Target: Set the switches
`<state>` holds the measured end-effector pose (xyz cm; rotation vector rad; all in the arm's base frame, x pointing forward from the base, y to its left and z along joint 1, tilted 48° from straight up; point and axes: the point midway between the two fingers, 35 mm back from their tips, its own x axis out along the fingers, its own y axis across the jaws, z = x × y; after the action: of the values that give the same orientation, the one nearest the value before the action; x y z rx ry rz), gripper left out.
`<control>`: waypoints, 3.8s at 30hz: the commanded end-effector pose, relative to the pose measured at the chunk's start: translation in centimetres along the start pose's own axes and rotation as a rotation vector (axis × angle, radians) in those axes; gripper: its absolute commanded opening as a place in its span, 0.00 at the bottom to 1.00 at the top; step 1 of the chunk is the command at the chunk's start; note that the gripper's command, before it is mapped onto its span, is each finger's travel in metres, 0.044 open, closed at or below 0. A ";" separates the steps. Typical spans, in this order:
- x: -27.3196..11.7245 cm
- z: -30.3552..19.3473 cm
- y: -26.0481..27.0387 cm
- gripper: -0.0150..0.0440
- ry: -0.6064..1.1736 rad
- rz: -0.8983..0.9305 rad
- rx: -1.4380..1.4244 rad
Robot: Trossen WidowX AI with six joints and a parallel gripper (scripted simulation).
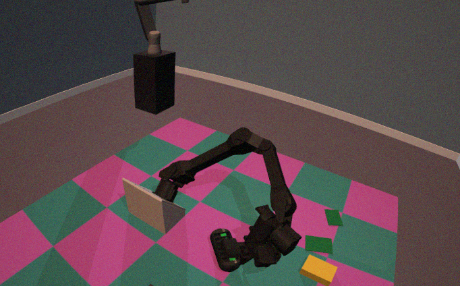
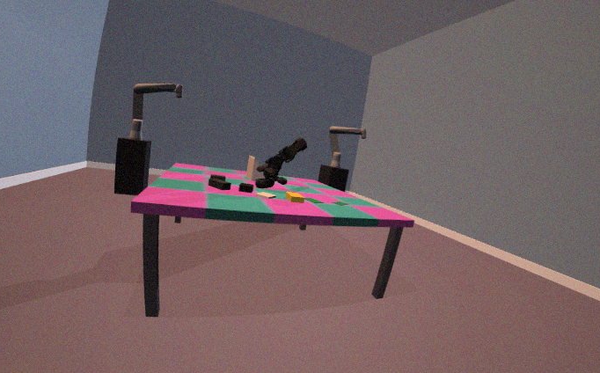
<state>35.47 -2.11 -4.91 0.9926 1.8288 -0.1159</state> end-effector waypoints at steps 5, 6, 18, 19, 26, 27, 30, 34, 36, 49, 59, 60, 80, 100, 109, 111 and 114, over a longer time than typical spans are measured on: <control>0.4 0.1 -1.3 0.25 0.007 -0.011 0.006; 0.5 0.1 -1.3 0.25 0.007 -0.011 0.006; 0.7 0.3 -2.1 0.25 0.006 -0.012 0.007; 0.7 0.3 -2.2 0.25 0.006 -0.012 0.007; 0.8 0.4 -2.6 0.25 0.006 -0.012 0.007; 0.8 0.4 -2.6 0.25 0.006 -0.012 0.007; 0.9 0.5 -2.8 0.25 0.006 -0.012 0.007; 0.9 0.5 -3.0 0.25 0.006 -0.012 0.007; 1.0 0.5 -3.1 0.25 0.006 -0.012 0.007; 1.1 0.7 -3.7 0.25 0.006 -0.012 0.007; 1.2 0.7 -4.1 0.25 0.006 -0.012 0.007; 1.3 0.7 -4.1 0.25 0.006 -0.012 0.007; 0.6 1.2 -3.8 0.25 -0.014 0.004 -0.003; -4.8 -1.4 -3.4 0.25 0.051 0.068 0.543; -4.0 -4.1 -7.7 0.25 0.221 0.150 1.437; -3.8 -4.8 -8.5 0.25 0.274 0.158 1.632; -3.4 -5.9 -9.6 0.25 0.365 0.160 1.924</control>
<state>29.40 -7.53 -2.33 1.9586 1.7650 -1.1894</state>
